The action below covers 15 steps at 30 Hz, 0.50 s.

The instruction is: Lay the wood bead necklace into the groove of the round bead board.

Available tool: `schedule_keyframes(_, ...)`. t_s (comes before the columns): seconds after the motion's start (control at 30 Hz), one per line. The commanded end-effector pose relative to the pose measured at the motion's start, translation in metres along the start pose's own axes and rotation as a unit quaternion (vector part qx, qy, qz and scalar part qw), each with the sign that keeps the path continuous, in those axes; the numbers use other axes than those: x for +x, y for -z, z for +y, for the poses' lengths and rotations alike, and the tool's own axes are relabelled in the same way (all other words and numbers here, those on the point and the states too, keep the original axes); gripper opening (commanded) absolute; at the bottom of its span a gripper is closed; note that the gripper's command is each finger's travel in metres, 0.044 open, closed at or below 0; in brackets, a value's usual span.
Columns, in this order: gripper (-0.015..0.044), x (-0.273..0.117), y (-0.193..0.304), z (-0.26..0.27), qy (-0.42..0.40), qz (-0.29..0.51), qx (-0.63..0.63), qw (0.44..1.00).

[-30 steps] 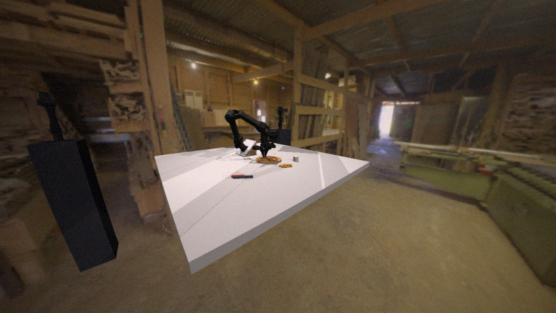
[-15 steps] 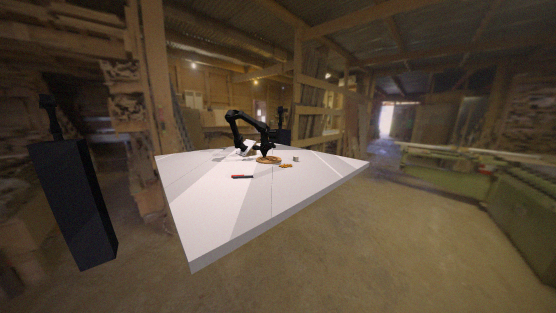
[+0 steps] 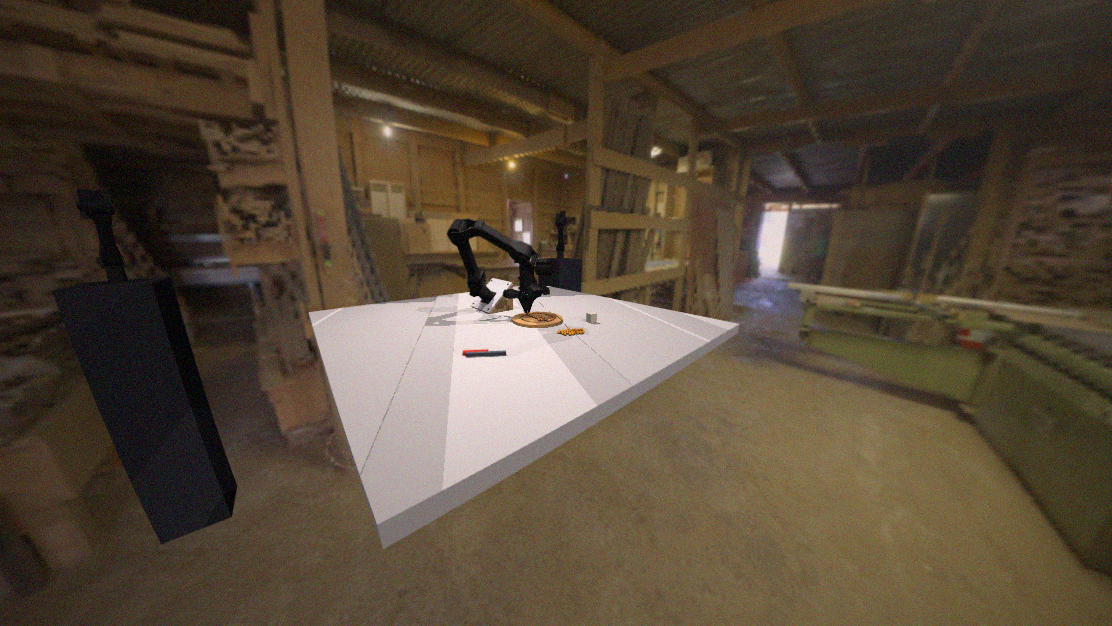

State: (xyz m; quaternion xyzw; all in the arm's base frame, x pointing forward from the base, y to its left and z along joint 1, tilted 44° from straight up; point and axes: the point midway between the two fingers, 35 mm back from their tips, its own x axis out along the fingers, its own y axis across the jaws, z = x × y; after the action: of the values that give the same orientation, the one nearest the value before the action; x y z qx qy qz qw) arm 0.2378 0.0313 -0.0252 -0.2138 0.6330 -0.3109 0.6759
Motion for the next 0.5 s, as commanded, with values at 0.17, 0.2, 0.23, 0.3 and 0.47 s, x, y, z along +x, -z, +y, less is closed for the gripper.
schedule_keyframes(0.17,0.0,0.0015,0.0058,-0.0072,0.002,0.001,-0.001,1.0)
schedule_keyframes(0.2,0.0,0.0028,0.0058,-0.0072,0.002,0.001,-0.001,1.0)
schedule_keyframes(0.23,0.0,0.0045,0.0058,-0.0072,0.002,0.001,-0.001,1.0)
schedule_keyframes(0.3,0.0,0.0074,0.0058,-0.0072,0.002,0.001,-0.001,1.0)
schedule_keyframes(0.47,0.0079,0.0053,0.0055,-0.0059,-0.001,0.001,0.001,1.0)
